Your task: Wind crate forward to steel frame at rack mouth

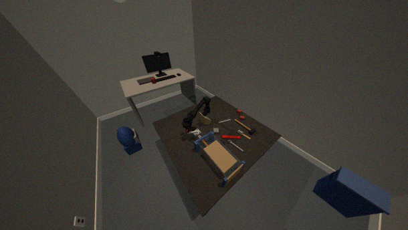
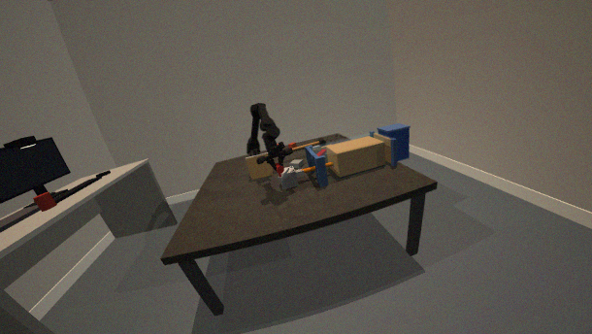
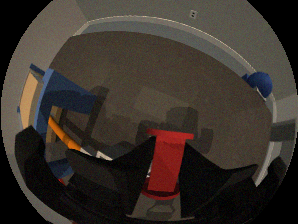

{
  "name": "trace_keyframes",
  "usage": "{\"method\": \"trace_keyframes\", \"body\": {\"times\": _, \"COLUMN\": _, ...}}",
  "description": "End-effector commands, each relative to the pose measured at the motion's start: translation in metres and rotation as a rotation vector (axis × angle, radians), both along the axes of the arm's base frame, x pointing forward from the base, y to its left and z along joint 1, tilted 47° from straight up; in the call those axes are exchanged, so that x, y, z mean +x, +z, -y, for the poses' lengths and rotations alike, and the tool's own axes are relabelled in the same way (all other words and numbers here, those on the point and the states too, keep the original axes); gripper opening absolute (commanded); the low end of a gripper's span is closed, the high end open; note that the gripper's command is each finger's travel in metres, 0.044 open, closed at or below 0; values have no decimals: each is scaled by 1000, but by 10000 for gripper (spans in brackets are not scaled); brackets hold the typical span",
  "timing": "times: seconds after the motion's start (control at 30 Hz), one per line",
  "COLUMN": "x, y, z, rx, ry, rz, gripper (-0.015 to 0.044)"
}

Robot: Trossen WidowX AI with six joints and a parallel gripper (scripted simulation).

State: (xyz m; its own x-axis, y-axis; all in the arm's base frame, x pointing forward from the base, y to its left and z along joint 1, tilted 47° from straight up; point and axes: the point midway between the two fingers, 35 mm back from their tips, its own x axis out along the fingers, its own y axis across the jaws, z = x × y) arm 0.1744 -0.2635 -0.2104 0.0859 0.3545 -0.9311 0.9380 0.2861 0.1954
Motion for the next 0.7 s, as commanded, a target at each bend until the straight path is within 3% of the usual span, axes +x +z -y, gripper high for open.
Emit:
{"method": "trace_keyframes", "body": {"times": 0.0, "x": 20, "y": -3, "z": -1, "rx": 3, "ry": 8, "rz": 34, "gripper": 0}}
{"method": "trace_keyframes", "body": {"times": 0.67, "x": 50, "y": -3, "z": -3, "rx": 4, "ry": 8, "rz": 37, "gripper": 0}}
